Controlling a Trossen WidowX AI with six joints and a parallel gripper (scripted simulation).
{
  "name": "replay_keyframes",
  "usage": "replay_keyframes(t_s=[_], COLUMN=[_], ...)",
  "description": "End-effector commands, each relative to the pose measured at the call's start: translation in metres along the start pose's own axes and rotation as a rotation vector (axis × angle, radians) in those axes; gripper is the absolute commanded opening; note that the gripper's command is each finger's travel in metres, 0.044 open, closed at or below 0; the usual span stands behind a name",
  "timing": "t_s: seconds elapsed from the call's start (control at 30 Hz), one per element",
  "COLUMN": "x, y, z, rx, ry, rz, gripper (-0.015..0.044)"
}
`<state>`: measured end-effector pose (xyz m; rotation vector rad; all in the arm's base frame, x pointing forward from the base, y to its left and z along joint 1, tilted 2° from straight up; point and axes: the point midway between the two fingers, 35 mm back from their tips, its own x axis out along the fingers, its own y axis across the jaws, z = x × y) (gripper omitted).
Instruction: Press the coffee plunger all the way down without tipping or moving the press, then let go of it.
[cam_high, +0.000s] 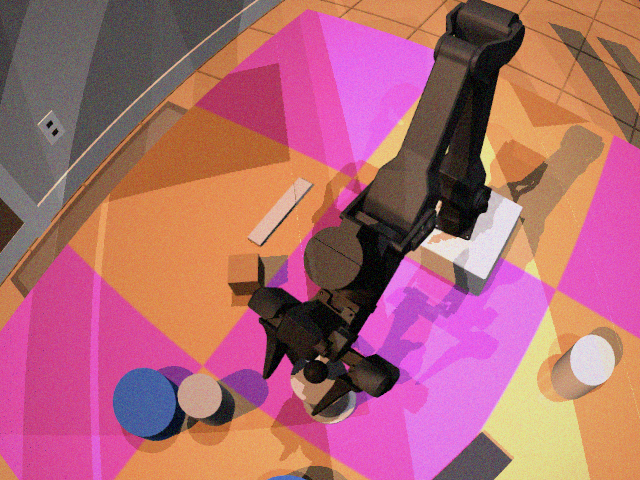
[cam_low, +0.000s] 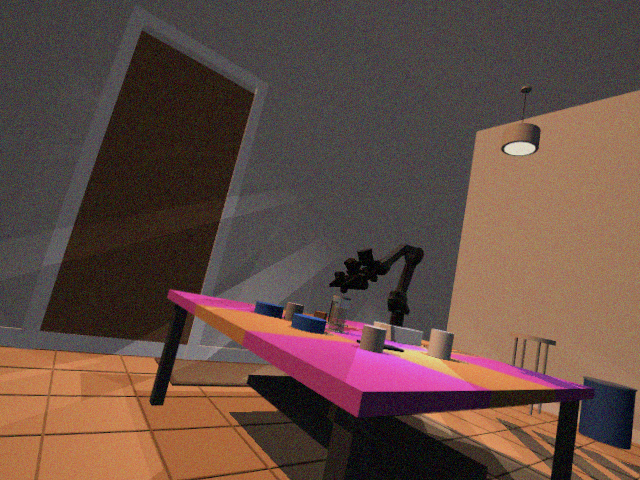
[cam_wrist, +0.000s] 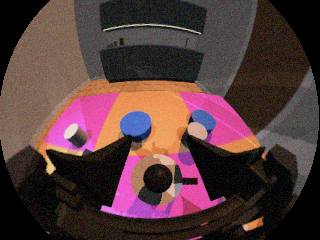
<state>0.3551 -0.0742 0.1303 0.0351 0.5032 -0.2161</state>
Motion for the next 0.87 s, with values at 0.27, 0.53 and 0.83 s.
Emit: replay_keyframes(t_s=[0.27,0.53,0.83], x=[-0.029,-0.071,-0.071], y=[0.002,0.004,0.004], z=[0.027,0.049,0.048], rx=[-0.005,-0.011,-0.011], ry=[0.009,0.019,0.019], rz=[0.002,0.005,0.005], gripper=[0.044,0.044,0.044])
